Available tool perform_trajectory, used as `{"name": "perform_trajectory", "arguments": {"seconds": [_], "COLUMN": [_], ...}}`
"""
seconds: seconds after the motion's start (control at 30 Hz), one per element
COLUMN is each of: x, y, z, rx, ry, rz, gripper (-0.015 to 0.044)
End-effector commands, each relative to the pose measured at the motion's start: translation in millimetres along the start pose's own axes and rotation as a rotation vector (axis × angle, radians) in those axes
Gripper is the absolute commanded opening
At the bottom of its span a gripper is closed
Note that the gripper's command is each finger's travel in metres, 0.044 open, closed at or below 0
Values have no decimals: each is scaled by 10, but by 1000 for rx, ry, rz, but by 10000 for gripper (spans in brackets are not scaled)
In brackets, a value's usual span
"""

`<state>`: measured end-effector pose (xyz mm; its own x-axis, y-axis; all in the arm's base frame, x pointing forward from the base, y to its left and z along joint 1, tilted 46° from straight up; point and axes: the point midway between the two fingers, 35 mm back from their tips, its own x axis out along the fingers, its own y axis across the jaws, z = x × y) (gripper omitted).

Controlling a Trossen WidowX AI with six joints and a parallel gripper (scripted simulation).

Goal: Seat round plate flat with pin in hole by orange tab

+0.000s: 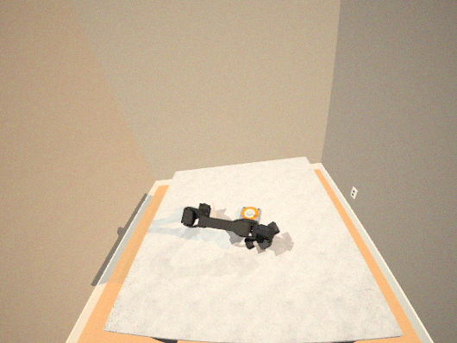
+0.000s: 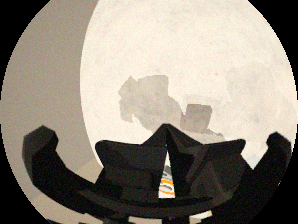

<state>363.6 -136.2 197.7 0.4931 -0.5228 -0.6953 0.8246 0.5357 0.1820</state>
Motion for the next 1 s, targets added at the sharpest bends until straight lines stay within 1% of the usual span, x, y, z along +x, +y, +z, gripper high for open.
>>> {"name": "perform_trajectory", "arguments": {"seconds": [0.0, 0.2, 0.27, 0.37, 0.43, 0.7, 0.97], "x": [66, -19, -36, -133, -184, -152, 225], "y": [99, 207, 200, 161, 144, 141, -21], "z": [-456, -1474, -1552, -1868, -1986, -2004, -1994], "rx": [-202, -797, -856, -1133, -1256, -1271, -1271], "ry": [84, 226, 233, 250, 250, 249, 248], "rz": [-65, -216, -235, -318, -355, -359, -360], "gripper": [0, 0, 0, 0, 0, 0, 0]}}
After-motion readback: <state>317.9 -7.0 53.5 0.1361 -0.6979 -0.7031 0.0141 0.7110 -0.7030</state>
